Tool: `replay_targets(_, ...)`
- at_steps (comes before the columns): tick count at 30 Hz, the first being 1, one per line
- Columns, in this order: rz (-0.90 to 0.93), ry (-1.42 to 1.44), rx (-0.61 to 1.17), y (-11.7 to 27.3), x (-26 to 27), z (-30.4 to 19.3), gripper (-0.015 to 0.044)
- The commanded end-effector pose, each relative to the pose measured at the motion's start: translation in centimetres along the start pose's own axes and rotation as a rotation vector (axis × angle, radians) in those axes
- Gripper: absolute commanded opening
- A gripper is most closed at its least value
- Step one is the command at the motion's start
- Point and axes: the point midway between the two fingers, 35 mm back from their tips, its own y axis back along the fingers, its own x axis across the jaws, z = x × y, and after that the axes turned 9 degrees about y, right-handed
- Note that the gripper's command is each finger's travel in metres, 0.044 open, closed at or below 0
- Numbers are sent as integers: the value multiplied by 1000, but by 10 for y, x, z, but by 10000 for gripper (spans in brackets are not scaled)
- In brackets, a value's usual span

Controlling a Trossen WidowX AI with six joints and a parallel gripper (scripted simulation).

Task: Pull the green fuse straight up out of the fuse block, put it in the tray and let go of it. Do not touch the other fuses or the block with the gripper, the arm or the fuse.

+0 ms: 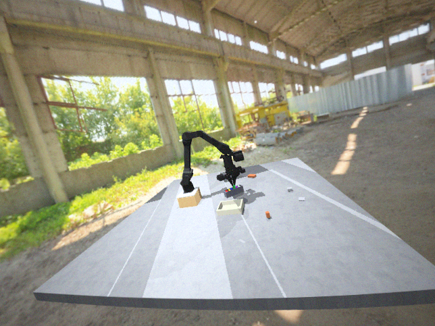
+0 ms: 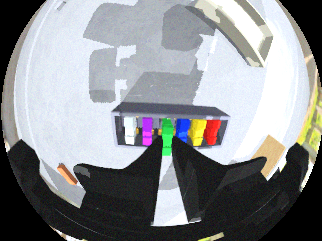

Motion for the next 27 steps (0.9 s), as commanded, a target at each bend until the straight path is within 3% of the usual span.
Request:
replay_targets(1,3,-4,-4,3,1,1,0)
replay_targets(27,2,-5,-5,16,1,1,0)
